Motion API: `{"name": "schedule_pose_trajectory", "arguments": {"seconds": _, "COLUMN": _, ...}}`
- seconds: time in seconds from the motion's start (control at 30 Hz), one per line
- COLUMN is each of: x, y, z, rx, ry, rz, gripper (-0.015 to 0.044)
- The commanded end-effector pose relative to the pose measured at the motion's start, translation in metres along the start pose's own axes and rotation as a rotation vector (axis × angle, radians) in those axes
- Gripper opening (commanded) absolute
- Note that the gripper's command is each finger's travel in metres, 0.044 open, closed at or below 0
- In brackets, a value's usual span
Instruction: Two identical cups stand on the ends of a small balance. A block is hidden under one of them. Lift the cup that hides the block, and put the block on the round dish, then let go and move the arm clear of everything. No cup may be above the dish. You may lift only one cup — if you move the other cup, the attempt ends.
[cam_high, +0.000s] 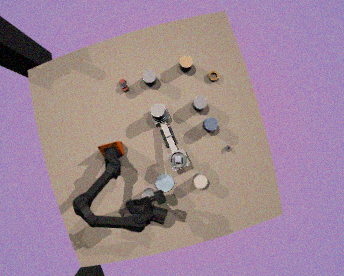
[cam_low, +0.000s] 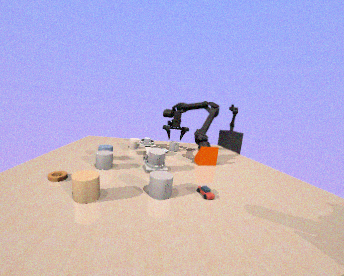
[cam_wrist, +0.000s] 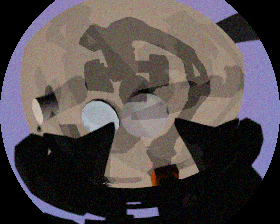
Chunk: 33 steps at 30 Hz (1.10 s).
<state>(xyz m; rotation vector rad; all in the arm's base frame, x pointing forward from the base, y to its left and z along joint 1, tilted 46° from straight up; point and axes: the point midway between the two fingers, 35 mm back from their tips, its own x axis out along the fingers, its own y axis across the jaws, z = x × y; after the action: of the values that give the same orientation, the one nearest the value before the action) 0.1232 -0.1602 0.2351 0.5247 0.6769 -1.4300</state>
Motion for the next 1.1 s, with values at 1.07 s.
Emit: {"name": "schedule_pose_trajectory", "arguments": {"seconds": 1.07, "x": -0.02, "y": 0.093, "z": -0.018, "rx": -0.862, "ry": 0.045, "rz": 0.1, "gripper": 0.026}}
